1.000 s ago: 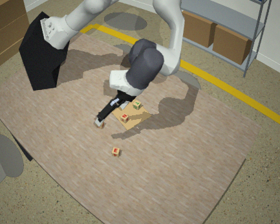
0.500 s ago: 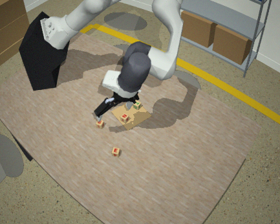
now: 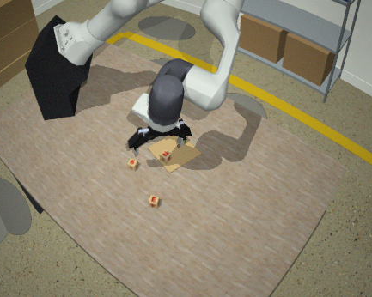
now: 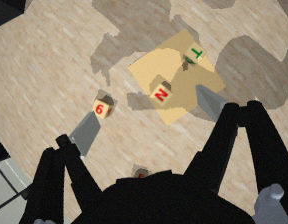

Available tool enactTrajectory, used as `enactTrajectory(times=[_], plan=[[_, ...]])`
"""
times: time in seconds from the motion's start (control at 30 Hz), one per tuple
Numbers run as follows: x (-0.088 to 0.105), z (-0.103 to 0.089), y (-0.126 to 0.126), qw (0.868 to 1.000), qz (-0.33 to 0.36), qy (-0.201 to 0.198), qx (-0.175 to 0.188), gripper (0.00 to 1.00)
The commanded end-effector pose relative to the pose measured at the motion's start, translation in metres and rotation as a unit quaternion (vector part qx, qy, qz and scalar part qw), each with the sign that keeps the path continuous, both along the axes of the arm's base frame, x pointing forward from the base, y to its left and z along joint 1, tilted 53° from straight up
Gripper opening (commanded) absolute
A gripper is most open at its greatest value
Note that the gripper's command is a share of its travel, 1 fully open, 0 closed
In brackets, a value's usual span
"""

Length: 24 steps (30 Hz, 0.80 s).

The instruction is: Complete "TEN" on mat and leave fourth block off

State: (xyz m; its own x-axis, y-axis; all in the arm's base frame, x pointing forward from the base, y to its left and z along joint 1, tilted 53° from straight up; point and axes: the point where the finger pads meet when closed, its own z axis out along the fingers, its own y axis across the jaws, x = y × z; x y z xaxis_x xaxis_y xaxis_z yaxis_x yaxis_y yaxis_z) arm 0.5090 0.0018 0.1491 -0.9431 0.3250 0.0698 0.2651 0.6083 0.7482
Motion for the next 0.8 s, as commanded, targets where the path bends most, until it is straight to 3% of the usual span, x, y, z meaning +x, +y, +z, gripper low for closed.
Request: enactTrajectory(times=[0.0,0.17,0.77], plan=[[0.0011,0.0071,0.0157,0.998,-0.037,0.035,0.047,1.0],[0.0028,0.0099,0.0218,0.995,-0.051,0.045,0.068,1.0],[0.0028,0.0099,0.0218,0.995,-0.051,0.045,0.068,1.0]])
